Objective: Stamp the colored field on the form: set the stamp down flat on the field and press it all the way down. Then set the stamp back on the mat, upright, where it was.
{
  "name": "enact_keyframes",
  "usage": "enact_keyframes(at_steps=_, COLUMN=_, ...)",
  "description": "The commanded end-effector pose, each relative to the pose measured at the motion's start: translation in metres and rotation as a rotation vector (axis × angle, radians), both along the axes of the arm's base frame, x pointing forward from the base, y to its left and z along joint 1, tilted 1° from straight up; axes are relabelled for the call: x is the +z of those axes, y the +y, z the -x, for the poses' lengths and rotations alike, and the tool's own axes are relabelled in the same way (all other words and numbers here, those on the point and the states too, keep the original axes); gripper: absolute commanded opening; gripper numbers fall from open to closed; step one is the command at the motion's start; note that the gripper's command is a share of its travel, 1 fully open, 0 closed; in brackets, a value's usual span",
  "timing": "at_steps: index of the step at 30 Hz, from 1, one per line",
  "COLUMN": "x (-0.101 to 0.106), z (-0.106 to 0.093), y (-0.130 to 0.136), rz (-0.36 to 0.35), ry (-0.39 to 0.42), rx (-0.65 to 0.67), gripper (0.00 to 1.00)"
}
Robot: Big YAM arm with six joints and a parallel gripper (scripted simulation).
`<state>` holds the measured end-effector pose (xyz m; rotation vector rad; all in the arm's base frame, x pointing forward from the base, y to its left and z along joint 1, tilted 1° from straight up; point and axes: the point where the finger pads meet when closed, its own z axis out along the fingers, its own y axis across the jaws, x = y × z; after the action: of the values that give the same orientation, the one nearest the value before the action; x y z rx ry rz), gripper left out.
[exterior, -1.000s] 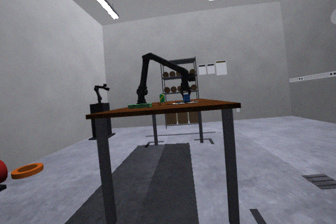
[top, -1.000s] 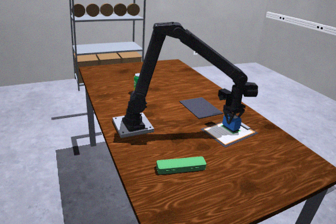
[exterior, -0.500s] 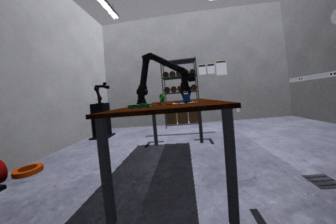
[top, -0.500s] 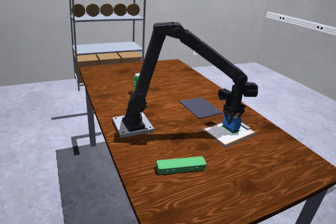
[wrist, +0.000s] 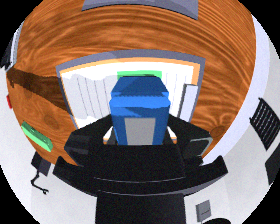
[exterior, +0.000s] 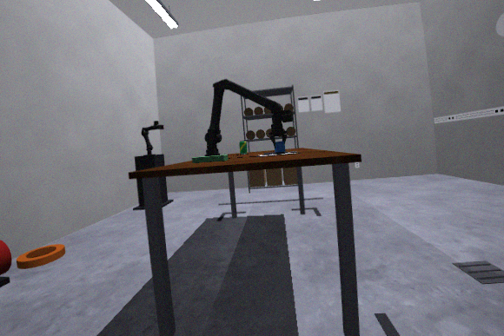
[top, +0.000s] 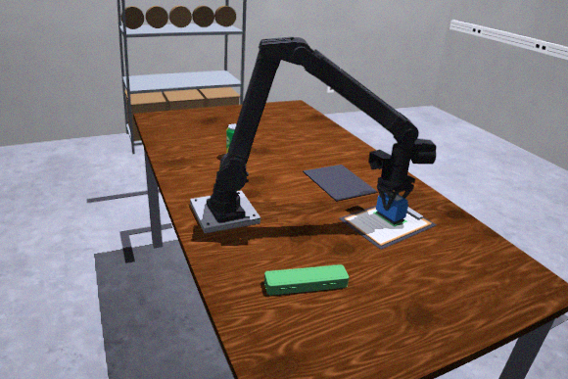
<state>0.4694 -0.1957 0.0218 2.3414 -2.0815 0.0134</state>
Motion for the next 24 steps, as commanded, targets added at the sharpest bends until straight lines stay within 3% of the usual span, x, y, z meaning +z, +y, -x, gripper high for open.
enact_keyframes(at_steps=1, x=-0.031, z=-0.004, y=-0.001, rz=-0.007, ry=0.014, rx=0.011, gripper=0.33)
enact_keyframes(at_steps=13, x=-0.03, z=-0.005, y=-0.002, rz=-0.006, ry=0.011, rx=0.011, gripper=0.33)
enact_keyframes(at_steps=24, x=-0.001, z=-0.024, y=-0.008, rz=0.009, ry=-0.026, rx=0.011, gripper=0.33)
